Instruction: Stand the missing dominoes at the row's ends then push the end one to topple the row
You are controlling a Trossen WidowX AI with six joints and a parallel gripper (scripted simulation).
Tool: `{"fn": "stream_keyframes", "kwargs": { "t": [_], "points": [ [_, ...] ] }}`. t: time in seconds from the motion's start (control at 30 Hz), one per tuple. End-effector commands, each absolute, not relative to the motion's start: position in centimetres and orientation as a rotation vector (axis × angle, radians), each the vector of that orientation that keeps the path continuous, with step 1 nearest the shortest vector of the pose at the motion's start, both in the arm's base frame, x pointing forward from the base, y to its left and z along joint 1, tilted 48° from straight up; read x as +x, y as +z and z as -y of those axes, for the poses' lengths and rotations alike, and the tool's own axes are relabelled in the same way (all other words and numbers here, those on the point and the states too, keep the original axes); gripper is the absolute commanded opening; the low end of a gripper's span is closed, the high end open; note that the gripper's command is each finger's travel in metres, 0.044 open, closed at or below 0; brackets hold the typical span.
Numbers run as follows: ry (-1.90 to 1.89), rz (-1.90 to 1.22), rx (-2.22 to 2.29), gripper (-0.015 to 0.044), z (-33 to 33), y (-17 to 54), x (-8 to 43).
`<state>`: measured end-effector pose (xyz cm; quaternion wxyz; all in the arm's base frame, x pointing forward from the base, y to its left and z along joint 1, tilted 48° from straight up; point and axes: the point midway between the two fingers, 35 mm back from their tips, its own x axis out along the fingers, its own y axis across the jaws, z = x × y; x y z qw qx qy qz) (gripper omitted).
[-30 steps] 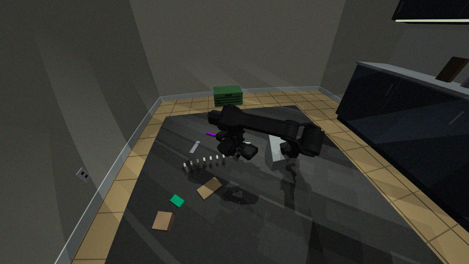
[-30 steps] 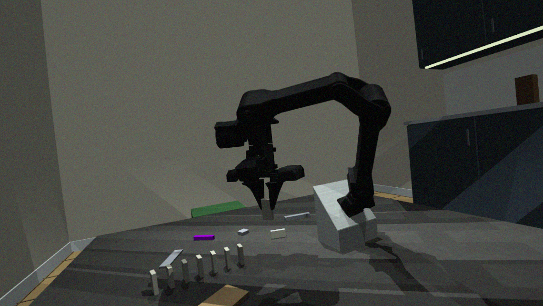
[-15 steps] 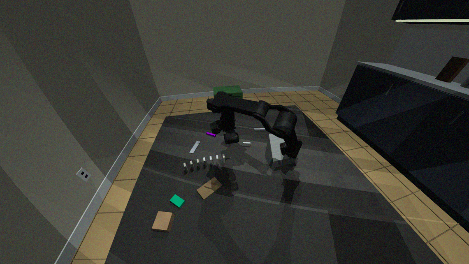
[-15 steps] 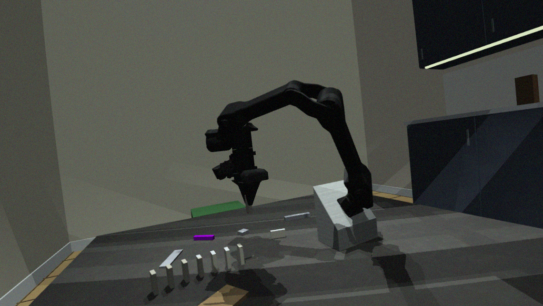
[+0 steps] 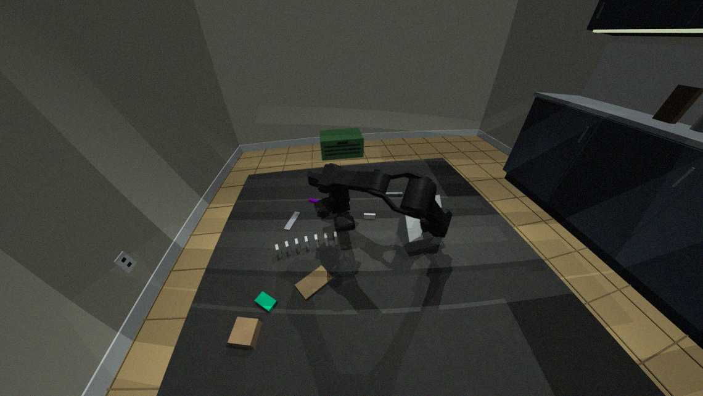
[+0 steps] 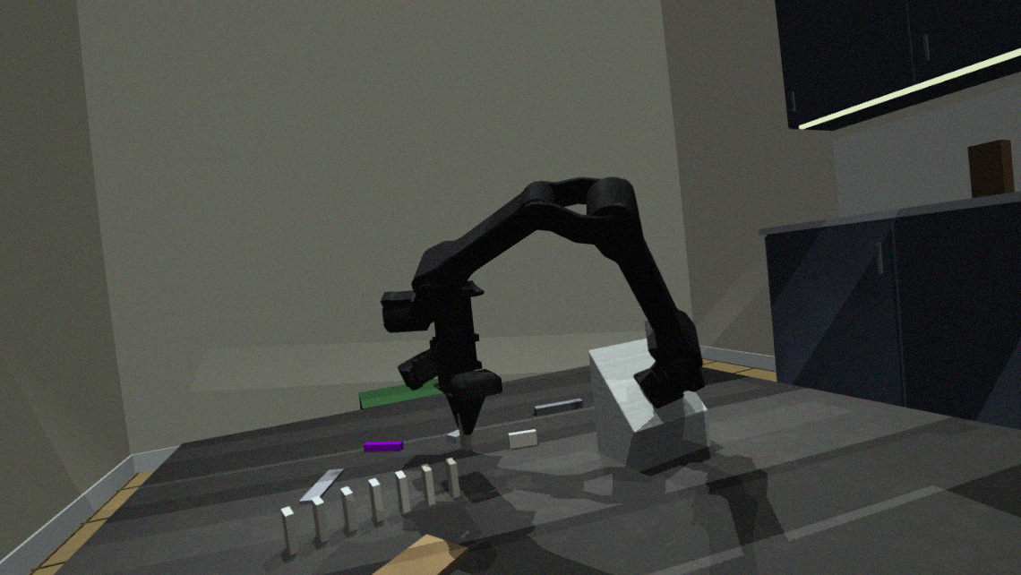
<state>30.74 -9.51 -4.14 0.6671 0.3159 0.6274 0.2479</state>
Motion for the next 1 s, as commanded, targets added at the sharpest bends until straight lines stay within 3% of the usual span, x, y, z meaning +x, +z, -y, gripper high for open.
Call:
{"fn": "stream_keyframes", "kwargs": {
  "t": [0.0,0.63,0.97],
  "points": [
    [0.562,-1.417,0.723,0.0107,7.7,-5.6,30.7],
    [0.569,-1.416,0.727,0.0107,4.9,-7.6,30.4],
    [0.569,-1.416,0.727,0.0370,4.9,-7.6,30.4]
  ]
}}
